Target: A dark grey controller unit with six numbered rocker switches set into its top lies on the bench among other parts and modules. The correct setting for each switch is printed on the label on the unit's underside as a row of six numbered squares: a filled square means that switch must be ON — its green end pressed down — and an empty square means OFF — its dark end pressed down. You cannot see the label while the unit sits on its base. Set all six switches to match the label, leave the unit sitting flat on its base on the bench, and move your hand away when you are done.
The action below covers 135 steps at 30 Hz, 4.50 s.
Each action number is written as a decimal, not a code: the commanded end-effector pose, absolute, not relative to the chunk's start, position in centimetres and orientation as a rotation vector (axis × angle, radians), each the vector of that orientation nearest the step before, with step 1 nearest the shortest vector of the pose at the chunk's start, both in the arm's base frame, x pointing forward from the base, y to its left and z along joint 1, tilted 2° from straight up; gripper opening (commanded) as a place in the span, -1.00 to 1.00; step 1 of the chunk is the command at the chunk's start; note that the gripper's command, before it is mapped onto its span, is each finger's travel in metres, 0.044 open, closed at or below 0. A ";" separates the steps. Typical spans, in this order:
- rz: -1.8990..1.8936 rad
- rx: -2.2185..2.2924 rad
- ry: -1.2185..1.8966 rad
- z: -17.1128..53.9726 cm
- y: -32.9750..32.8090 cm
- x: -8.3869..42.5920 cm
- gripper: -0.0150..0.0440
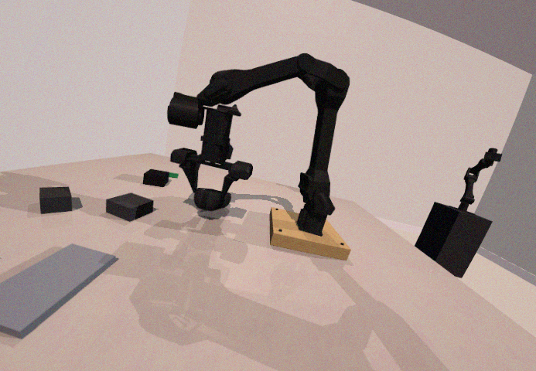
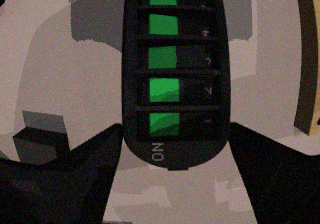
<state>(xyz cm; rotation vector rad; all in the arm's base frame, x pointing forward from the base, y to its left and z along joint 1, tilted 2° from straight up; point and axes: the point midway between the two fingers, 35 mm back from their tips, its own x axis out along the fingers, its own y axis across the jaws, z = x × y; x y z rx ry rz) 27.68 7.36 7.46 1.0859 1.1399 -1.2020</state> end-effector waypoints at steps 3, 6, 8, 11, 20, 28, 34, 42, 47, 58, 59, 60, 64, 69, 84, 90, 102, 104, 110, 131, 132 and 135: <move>-1.189 1.097 1.139 8.1 7.0 27.8 0.64; -1.187 1.100 1.143 8.3 6.9 27.8 0.64; -1.185 1.102 1.145 8.4 6.7 27.7 0.64; -1.183 1.106 1.149 8.6 6.6 27.7 0.64; -1.176 1.118 1.162 9.1 6.1 27.7 0.64; -1.169 1.129 1.174 9.6 5.6 27.7 0.64; -1.163 1.138 1.183 10.0 5.3 27.7 0.64; -1.156 1.149 1.196 10.4 4.8 27.8 0.64; -1.151 1.156 1.203 10.7 4.4 27.8 0.64; -1.141 1.172 1.220 11.3 3.7 27.8 0.64; -1.140 1.173 1.222 11.3 3.6 27.8 0.64; -1.139 1.174 1.223 11.4 3.5 27.8 0.64; -1.136 1.180 1.229 11.6 3.3 27.8 0.64; -1.131 1.187 1.237 11.8 2.9 27.9 0.64; -1.116 1.208 1.260 12.4 1.8 27.9 0.64; -1.111 1.217 1.269 12.6 1.3 27.9 0.64; -1.099 1.234 1.288 13.0 0.4 28.0 0.64; -1.096 1.237 1.291 13.1 0.2 28.0 0.64; -1.090 1.246 1.301 13.3 -0.2 28.0 0.64; -1.069 1.275 1.333 13.8 -2.0 28.1 0.64; -1.068 1.277 1.335 13.8 -2.1 28.1 0.64; -1.065 1.281 1.339 13.9 -2.3 28.1 0.64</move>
